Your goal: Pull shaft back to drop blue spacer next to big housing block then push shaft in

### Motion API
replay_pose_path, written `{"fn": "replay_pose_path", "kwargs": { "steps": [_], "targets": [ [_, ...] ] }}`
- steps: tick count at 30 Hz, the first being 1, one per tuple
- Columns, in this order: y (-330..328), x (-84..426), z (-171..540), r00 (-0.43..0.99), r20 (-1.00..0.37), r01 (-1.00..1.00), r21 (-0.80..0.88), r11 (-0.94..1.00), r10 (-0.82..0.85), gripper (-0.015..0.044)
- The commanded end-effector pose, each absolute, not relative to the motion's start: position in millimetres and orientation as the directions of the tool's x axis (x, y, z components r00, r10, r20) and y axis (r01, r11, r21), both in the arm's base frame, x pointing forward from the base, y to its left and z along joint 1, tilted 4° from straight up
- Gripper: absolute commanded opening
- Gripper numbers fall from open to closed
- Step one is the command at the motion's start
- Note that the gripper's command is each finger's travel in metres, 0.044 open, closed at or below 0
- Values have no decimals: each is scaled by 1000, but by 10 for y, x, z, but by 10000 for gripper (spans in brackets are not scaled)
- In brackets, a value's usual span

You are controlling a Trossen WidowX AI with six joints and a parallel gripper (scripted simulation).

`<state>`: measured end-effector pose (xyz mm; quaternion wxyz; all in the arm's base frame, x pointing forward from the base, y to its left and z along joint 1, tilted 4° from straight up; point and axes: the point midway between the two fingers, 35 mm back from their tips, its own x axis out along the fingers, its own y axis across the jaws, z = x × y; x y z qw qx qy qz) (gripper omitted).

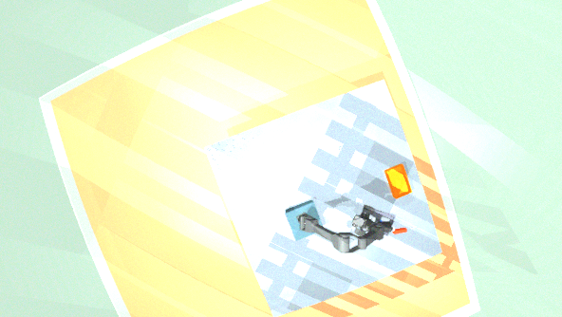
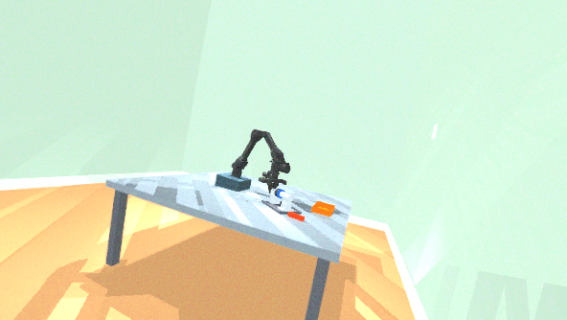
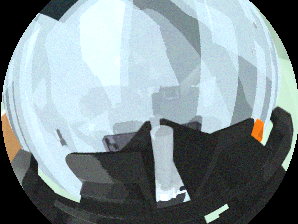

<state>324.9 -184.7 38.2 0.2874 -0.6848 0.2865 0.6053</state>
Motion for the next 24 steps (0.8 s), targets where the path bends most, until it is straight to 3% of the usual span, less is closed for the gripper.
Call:
{"fn": "replay_pose_path", "kwargs": {
  "steps": [1,24],
  "targets": [
    [-1837,3241,379,102,-994,-742,-48,-668,-42,0],
    [-1820,3226,376,102,-994,-742,-48,-668,-42,0]
  ]
}}
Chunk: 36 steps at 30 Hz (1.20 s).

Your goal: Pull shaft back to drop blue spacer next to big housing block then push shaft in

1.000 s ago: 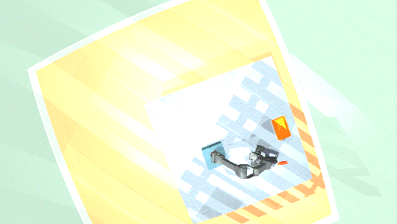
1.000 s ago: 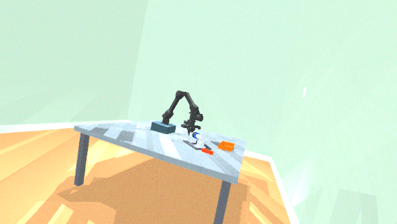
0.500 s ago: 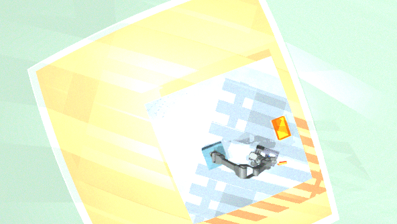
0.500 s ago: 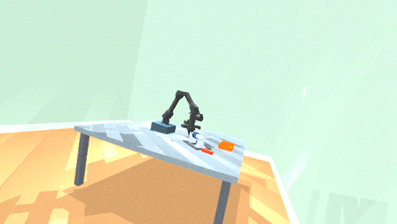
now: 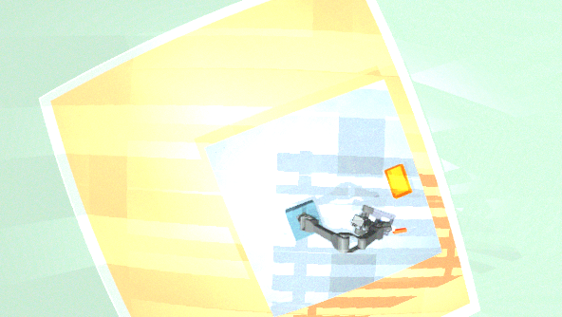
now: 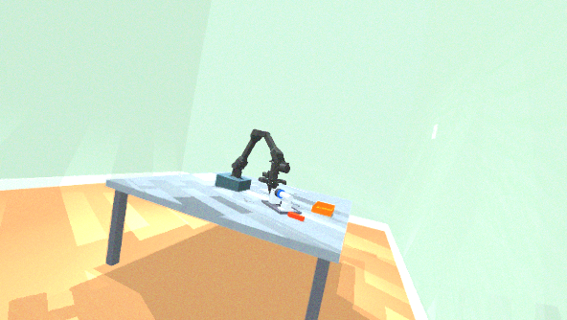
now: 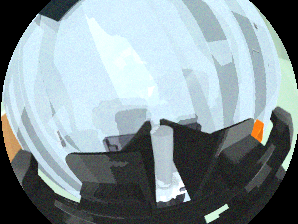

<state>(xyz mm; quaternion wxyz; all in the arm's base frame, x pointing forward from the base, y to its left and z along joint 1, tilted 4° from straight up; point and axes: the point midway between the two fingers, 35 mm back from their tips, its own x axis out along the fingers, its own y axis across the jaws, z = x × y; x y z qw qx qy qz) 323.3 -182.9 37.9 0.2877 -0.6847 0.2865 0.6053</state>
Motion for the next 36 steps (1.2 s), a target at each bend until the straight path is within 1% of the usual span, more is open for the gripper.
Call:
{"fn": "replay_pose_path", "kwargs": {
  "steps": [1,36],
  "targets": [
    [-1819,3225,376,102,-994,-742,-48,-668,-42,0],
    [-1793,3203,371,102,-994,-742,-48,-668,-42,0]
  ]
}}
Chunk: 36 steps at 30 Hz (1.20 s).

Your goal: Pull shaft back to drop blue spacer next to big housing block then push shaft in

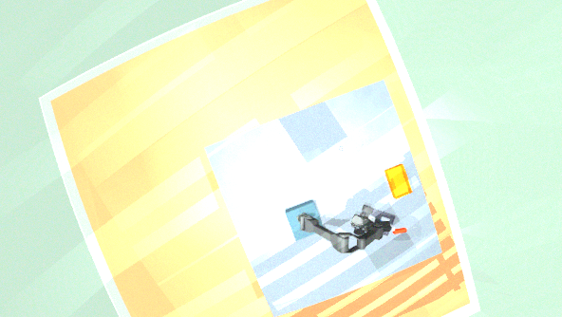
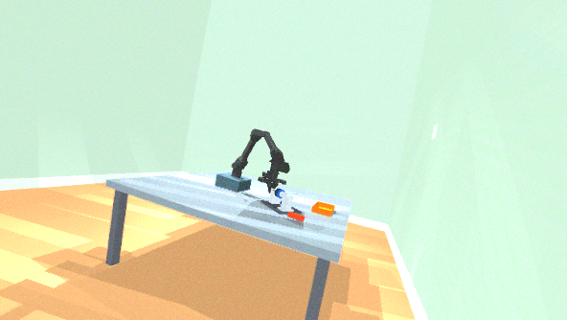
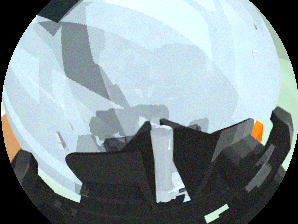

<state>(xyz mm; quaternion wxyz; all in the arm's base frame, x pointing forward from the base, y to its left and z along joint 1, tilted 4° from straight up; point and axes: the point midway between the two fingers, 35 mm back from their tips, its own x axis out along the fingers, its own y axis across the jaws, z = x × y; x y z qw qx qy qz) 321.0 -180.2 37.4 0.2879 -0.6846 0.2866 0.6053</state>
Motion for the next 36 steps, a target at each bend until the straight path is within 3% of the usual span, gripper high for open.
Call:
{"fn": "replay_pose_path", "kwargs": {
  "steps": [1,36],
  "targets": [
    [-1793,3202,371,102,-994,-742,-48,-668,-42,0],
    [-1767,3179,367,102,-994,-742,-48,-668,-42,0]
  ]
}}
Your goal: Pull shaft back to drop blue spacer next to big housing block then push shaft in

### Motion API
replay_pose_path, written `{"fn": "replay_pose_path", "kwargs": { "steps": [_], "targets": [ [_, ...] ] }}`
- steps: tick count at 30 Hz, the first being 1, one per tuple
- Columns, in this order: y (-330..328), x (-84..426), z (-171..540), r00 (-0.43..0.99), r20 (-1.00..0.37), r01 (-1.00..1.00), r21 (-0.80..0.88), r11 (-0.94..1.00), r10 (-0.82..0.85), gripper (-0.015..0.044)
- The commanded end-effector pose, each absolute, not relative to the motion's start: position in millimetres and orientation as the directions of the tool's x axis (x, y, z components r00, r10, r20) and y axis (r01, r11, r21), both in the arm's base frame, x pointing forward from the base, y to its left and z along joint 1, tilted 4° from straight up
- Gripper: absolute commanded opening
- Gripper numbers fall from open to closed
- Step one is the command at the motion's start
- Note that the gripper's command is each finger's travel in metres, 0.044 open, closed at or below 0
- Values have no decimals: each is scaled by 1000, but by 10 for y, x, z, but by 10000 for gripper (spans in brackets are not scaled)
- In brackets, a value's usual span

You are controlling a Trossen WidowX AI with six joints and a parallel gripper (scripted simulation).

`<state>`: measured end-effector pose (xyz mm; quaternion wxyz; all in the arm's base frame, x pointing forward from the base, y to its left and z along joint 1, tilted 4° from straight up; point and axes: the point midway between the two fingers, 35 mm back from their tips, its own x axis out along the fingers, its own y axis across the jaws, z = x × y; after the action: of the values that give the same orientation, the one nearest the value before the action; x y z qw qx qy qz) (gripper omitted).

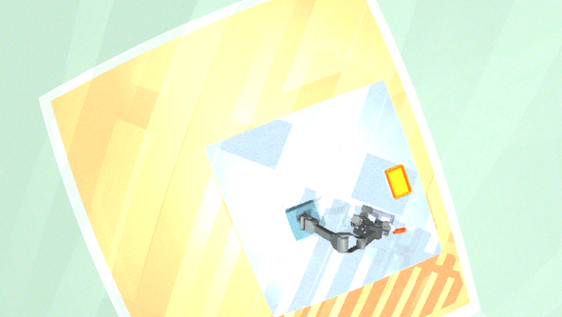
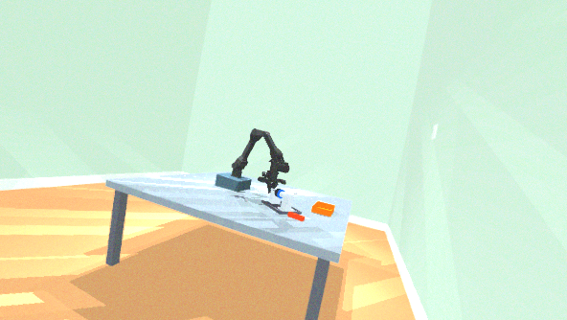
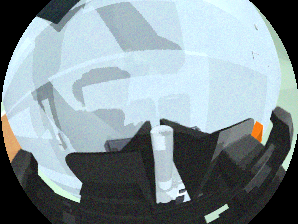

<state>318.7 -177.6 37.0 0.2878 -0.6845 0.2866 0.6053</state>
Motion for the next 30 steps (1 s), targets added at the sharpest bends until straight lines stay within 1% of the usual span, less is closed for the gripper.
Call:
{"fn": "replay_pose_path", "kwargs": {
  "steps": [1,30],
  "targets": [
    [-1766,3178,367,101,-994,-742,-48,-668,-42,0],
    [-1745,3159,363,101,-994,-742,-48,-668,-42,0]
  ]
}}
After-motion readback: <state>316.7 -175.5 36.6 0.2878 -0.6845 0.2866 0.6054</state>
